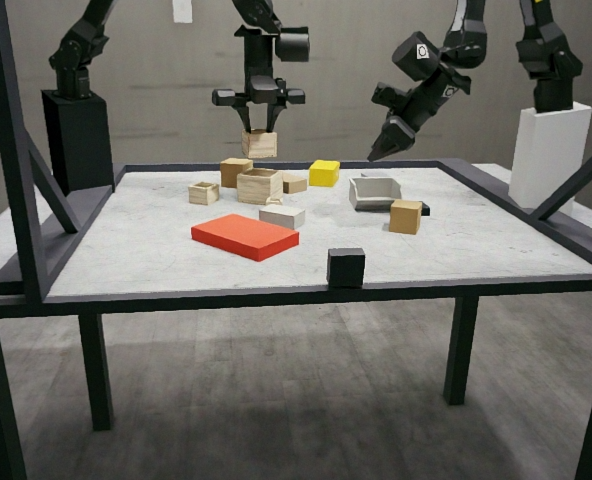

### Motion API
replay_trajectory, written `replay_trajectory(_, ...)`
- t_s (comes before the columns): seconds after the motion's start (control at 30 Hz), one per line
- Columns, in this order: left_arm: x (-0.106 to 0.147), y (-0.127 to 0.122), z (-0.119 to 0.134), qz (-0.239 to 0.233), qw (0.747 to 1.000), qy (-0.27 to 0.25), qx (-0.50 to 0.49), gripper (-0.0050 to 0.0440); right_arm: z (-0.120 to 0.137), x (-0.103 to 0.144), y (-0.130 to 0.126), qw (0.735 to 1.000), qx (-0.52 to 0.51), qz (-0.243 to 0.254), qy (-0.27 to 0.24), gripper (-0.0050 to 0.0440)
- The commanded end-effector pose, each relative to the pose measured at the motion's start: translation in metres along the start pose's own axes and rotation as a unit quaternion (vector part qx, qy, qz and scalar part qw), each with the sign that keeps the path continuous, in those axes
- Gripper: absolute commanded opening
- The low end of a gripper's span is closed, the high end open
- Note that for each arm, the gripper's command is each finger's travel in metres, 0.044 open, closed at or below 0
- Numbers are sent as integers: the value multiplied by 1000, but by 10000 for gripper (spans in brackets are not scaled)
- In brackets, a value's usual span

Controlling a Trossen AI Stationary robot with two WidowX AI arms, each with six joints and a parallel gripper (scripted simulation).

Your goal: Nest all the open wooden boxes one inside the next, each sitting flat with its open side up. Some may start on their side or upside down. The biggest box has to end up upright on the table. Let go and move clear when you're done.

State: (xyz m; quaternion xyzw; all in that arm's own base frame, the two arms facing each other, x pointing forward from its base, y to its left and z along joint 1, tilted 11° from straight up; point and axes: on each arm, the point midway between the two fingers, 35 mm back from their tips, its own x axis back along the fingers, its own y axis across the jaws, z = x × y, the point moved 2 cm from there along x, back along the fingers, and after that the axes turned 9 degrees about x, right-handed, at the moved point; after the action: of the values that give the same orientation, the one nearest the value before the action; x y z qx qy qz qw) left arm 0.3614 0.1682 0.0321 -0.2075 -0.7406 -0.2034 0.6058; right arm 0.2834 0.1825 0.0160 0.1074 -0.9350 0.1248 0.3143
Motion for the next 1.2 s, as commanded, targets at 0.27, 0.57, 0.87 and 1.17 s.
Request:
replay_trajectory(0.27,9,6,-5,-13,1000,-9,-4,257,-10,13,-1,993,3,30,-115,400)
replay_trajectory(0.57,9,6,-5,-13,1000,-9,-4,257,-14,32,-8,980,-8,58,-189,400)
replay_trajectory(0.87,9,6,-5,-13,1000,-9,-4,257,-19,54,-18,965,-30,80,-247,400)
replay_trajectory(1.17,9,6,-5,-13,1000,-9,-4,257,-23,57,-21,962,-39,82,-258,400)
